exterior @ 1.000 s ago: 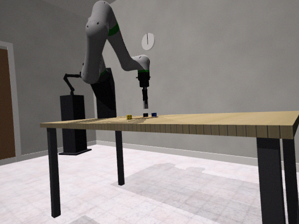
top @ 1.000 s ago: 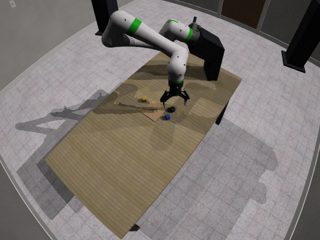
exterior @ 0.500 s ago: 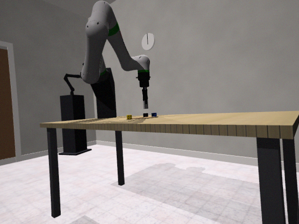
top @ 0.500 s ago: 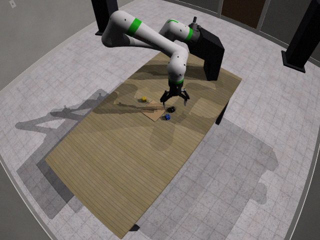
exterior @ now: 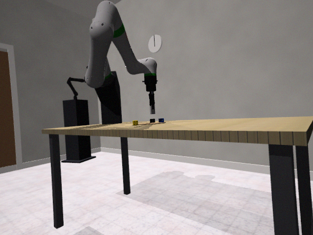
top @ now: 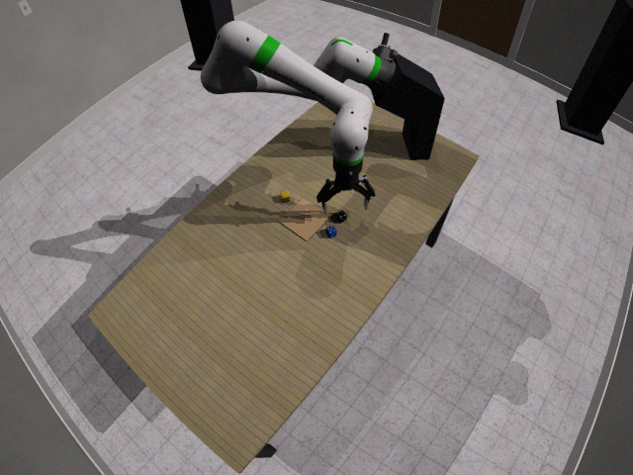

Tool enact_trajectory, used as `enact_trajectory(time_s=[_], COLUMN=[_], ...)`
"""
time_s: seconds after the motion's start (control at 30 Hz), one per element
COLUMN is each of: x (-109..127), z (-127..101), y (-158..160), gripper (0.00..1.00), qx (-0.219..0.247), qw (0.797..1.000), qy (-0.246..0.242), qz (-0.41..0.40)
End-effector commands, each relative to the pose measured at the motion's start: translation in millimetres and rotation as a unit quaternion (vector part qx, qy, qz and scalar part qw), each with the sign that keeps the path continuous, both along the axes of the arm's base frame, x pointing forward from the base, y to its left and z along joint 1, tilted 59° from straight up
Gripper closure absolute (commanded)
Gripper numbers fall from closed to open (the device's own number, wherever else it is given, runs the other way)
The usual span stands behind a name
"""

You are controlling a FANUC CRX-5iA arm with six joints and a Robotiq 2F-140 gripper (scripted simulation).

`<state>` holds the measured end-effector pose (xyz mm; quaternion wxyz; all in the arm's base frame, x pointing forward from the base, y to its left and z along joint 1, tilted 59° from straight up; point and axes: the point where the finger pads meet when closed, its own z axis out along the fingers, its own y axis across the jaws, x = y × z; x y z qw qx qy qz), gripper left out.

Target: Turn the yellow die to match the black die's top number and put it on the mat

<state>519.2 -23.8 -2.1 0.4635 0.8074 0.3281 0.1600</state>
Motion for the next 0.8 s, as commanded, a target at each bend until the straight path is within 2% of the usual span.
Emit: enact_trajectory(time_s=[0.0, 0.2, 0.57, 0.77], x=[1, 10, 56, 62], z=[1, 6, 33, 37], y=[1, 4, 23, 25], gripper=[0.0, 0.0, 0.0, 0.0], qx=[0.0, 0.0, 0.0, 0.0], qw=[1.0, 1.0, 1.0, 1.0], qy=[0.0, 0.0, 0.0, 0.0], qz=[0.0, 0.0, 0.0, 0.0])
